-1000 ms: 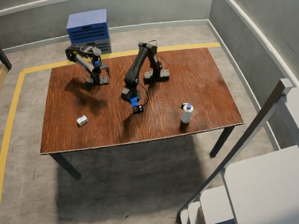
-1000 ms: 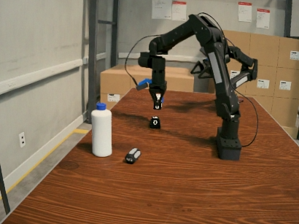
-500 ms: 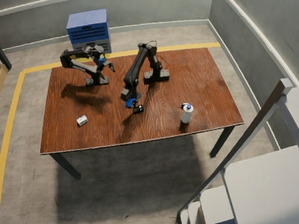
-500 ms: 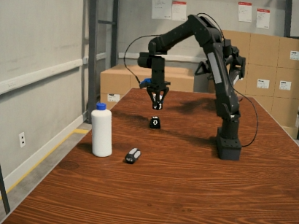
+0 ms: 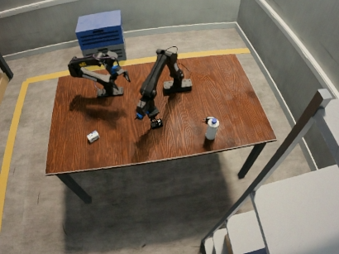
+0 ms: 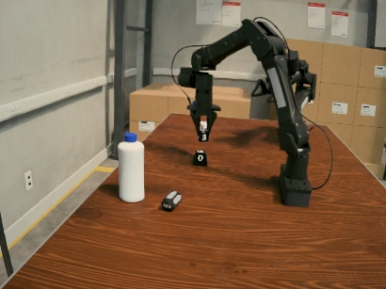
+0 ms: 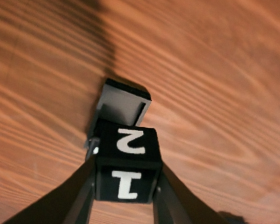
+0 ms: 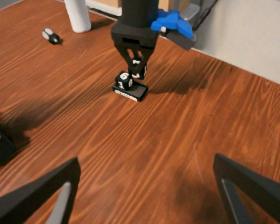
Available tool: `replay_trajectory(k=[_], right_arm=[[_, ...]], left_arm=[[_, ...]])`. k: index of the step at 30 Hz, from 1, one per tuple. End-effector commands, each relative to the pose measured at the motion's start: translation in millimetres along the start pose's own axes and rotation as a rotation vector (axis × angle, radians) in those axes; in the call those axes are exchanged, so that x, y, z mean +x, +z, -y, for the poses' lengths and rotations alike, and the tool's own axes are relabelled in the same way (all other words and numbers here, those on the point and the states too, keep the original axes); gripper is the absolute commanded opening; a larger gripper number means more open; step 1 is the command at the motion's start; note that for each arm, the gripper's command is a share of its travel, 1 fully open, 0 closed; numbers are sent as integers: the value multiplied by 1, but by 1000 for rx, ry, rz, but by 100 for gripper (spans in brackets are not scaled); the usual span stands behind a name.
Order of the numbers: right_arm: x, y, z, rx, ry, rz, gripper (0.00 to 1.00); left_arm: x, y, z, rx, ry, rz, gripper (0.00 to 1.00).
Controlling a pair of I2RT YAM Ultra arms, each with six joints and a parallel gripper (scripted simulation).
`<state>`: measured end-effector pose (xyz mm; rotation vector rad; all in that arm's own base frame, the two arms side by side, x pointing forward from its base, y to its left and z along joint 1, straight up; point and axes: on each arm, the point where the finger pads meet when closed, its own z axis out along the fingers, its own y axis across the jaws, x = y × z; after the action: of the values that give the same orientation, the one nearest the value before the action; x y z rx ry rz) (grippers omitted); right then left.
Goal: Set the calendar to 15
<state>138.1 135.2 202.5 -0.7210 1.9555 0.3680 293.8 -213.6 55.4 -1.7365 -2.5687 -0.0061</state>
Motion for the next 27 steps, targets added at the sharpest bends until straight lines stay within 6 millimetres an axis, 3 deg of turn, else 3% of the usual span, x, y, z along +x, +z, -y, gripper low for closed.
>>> replay_trajectory(k=[1,11,27], right_arm=[[2,0,2,10,6,9,100],[0,-1,2,7,3,8,100],[0,-1,2,7,3,8,100]], left_arm=[[-9,-13,-5,-22,151,21,26],[-16,-14,-8,-44,226,46,26],[-15,21,-7,-40,231,40,26]])
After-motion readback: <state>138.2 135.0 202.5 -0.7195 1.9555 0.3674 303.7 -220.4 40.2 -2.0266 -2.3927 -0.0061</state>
